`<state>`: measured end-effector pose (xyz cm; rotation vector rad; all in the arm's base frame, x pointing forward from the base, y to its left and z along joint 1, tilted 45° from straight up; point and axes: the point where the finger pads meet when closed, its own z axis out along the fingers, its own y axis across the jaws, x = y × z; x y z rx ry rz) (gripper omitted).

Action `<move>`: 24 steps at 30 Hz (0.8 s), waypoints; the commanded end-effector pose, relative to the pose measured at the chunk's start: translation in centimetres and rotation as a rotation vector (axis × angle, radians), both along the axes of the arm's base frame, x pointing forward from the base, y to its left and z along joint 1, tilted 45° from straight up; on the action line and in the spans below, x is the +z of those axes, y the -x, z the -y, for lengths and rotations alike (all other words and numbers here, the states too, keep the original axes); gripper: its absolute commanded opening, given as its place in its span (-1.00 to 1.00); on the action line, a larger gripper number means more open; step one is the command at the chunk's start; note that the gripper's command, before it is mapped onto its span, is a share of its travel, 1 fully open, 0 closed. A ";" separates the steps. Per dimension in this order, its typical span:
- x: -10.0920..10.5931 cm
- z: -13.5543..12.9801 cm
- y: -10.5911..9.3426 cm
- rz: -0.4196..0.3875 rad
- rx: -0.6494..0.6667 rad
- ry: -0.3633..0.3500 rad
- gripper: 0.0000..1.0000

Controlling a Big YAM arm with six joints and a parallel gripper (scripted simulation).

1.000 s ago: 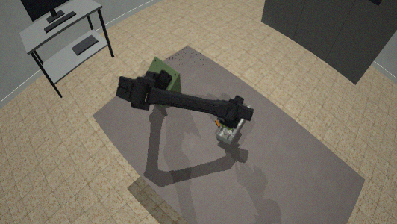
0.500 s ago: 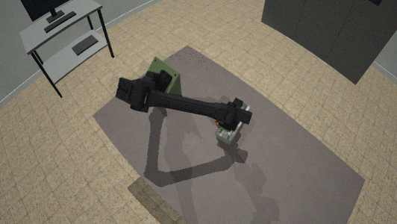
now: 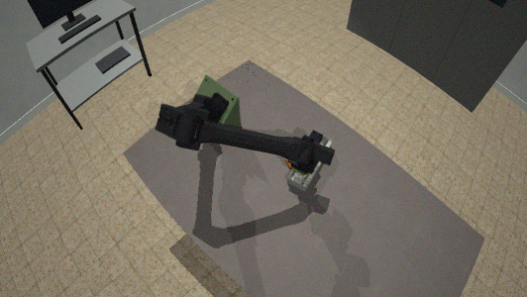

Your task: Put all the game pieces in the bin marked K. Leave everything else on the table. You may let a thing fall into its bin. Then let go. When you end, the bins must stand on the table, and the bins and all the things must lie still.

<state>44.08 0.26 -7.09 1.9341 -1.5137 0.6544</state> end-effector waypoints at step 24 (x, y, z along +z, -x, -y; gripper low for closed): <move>0.6 -0.6 -0.9 0.027 0.008 -0.010 -0.40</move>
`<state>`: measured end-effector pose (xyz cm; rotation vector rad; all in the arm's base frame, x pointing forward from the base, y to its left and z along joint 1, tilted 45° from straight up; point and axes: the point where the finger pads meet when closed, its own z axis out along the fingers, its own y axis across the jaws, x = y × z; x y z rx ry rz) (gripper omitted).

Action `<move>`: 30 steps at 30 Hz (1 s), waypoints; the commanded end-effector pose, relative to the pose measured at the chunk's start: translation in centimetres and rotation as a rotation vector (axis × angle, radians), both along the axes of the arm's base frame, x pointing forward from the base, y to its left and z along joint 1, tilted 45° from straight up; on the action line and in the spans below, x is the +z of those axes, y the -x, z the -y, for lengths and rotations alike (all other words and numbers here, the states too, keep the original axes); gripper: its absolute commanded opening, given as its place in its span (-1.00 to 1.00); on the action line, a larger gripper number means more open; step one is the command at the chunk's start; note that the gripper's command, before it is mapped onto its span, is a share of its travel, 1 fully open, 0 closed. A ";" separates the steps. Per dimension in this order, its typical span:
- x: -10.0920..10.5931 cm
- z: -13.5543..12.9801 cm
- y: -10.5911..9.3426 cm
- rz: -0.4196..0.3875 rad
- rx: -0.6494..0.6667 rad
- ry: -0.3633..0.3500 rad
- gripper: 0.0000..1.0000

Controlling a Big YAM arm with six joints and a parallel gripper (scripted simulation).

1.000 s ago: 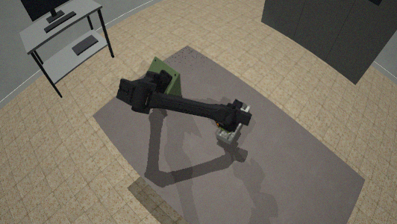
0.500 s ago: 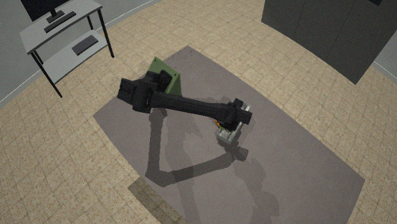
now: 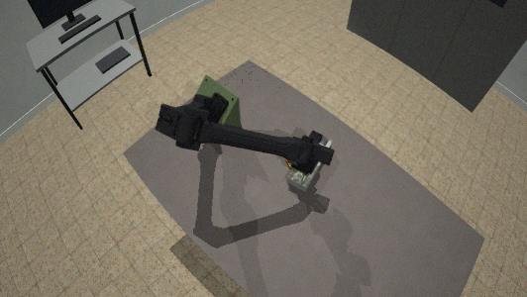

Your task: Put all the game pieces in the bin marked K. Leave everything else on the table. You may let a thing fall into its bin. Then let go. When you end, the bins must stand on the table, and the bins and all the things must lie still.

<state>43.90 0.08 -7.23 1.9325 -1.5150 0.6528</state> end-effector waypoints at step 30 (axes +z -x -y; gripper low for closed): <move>5.9 -5.9 -2.2 0.062 0.021 -0.026 1.00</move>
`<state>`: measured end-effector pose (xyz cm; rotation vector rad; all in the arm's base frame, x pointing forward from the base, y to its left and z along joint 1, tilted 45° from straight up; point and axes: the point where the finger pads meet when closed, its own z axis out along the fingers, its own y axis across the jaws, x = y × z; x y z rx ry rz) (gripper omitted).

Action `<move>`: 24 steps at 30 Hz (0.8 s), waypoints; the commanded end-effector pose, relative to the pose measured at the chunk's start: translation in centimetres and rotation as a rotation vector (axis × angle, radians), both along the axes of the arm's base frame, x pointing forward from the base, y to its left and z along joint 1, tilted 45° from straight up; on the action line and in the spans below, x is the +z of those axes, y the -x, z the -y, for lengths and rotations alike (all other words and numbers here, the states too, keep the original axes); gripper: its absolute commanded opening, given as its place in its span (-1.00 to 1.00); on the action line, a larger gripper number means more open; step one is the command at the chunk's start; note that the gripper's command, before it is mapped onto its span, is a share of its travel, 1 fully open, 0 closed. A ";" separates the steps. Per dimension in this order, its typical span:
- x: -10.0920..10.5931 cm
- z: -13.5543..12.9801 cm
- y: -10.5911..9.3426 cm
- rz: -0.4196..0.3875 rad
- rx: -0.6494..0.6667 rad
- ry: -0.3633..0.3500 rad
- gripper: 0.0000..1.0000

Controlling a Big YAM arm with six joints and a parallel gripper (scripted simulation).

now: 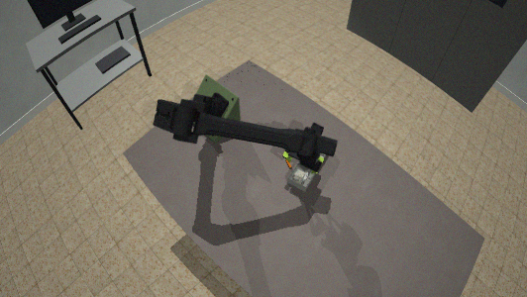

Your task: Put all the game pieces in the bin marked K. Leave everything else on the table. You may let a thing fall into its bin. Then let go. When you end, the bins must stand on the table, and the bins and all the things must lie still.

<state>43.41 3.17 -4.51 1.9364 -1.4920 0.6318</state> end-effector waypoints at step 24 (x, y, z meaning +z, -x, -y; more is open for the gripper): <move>9.7 -9.2 -2.1 0.089 0.014 -0.039 1.00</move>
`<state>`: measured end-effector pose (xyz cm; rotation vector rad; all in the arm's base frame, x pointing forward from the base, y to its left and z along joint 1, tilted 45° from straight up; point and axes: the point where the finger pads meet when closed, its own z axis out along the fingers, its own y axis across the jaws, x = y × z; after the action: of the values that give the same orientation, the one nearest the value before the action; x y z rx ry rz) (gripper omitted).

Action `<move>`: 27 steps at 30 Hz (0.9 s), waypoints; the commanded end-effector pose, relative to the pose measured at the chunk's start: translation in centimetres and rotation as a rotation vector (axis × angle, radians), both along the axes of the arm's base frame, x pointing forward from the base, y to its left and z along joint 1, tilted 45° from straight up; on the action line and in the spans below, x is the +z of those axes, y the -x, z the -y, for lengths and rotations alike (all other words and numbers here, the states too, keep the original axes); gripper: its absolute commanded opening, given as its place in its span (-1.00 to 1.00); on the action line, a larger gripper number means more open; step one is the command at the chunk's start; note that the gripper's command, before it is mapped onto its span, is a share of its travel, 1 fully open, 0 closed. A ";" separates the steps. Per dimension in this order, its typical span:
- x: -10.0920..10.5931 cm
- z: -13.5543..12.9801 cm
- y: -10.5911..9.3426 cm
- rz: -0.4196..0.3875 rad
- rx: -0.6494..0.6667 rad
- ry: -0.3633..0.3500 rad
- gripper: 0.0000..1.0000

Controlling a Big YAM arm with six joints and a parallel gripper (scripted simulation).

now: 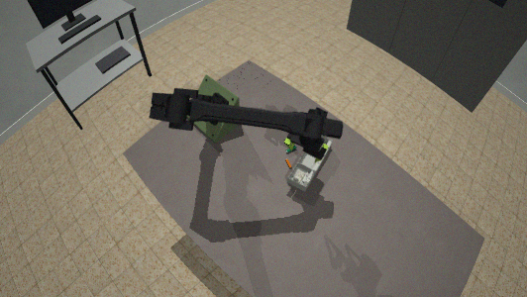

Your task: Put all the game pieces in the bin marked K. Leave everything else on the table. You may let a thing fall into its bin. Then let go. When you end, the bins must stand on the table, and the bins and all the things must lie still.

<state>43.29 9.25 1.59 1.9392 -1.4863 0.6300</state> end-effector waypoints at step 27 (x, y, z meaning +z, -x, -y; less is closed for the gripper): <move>5.6 -4.5 -2.3 0.086 -0.006 -0.038 1.00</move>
<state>43.65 12.19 4.88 1.9327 -1.5060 0.6483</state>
